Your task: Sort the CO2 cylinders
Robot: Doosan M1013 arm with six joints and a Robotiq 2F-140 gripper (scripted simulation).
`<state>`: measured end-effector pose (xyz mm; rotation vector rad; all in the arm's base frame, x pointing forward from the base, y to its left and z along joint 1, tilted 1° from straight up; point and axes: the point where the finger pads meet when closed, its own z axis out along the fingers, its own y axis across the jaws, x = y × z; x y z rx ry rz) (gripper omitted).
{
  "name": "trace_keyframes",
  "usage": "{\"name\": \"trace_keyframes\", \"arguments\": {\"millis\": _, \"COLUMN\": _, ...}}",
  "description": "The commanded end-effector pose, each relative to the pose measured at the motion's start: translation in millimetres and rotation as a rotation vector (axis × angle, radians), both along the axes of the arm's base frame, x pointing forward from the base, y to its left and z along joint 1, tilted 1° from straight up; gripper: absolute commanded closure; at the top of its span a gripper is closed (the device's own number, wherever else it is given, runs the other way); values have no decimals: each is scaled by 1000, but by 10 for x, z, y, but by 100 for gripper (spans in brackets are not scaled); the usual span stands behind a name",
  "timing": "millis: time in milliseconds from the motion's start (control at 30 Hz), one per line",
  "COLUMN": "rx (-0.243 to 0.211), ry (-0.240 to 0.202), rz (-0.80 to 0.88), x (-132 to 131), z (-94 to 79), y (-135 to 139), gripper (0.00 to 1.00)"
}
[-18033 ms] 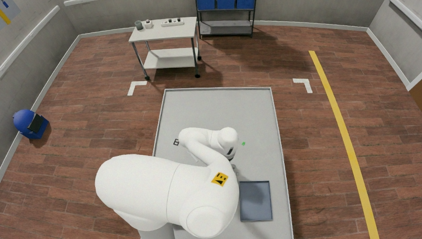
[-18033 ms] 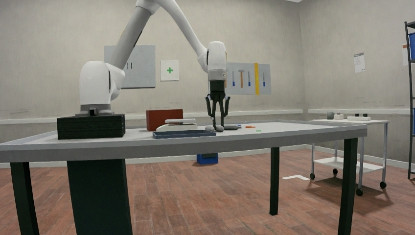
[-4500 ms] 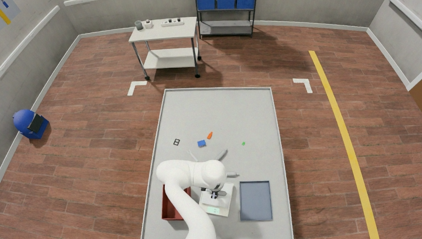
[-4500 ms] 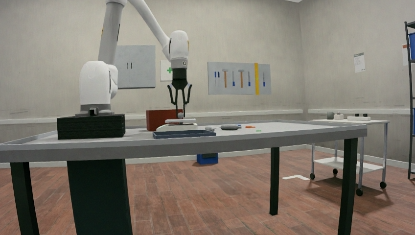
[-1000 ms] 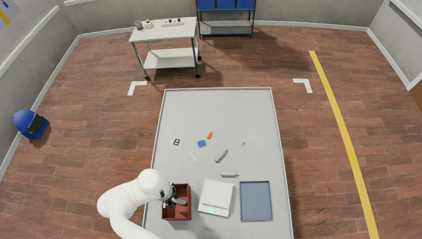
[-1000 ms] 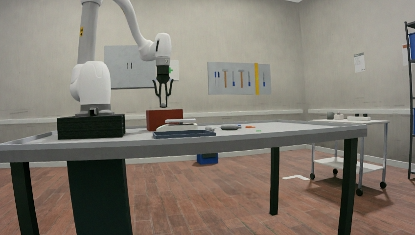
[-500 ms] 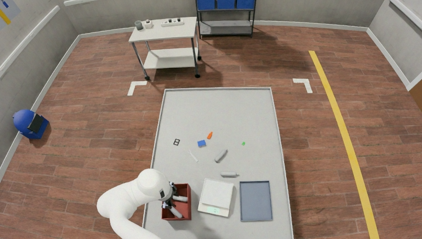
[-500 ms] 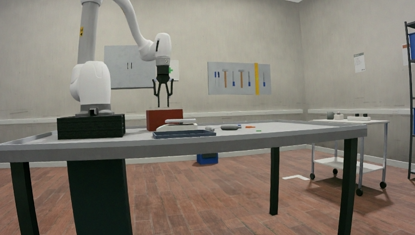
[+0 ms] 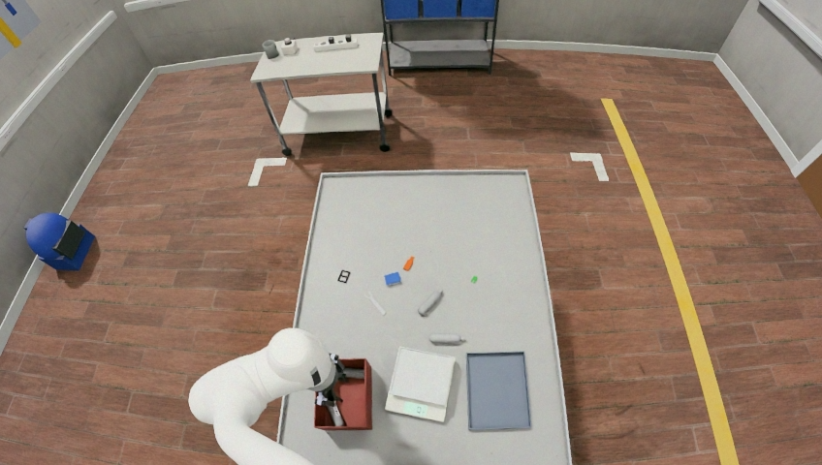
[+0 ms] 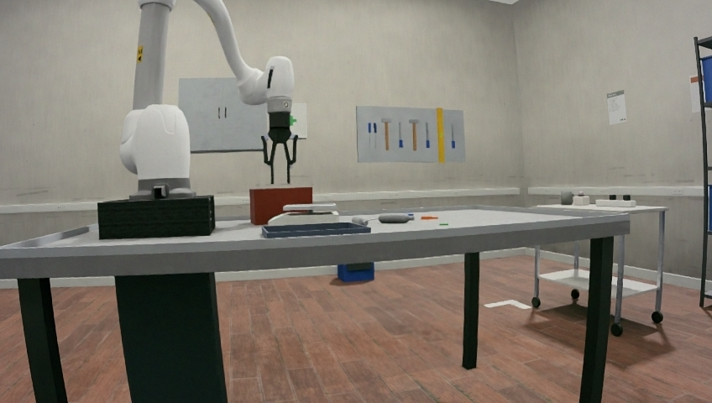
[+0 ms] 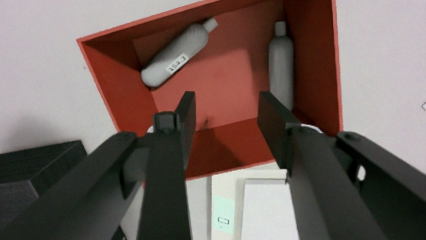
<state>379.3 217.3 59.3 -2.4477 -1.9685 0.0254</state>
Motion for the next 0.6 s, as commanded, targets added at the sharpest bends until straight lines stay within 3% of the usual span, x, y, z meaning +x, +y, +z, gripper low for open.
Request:
{"name": "trace_keyframes", "arguments": {"millis": 0, "rx": 0, "ry": -6, "rz": -2, "x": 18, "z": -15, "y": 5, "gripper": 60}}
{"name": "trace_keyframes", "arguments": {"millis": 400, "rx": 1, "ry": -7, "rz": -2, "x": 21, "z": -9, "y": 6, "gripper": 60}}
{"name": "trace_keyframes", "arguments": {"millis": 567, "rx": 0, "ry": -6, "rz": -2, "x": 27, "z": 69, "y": 9, "gripper": 60}}
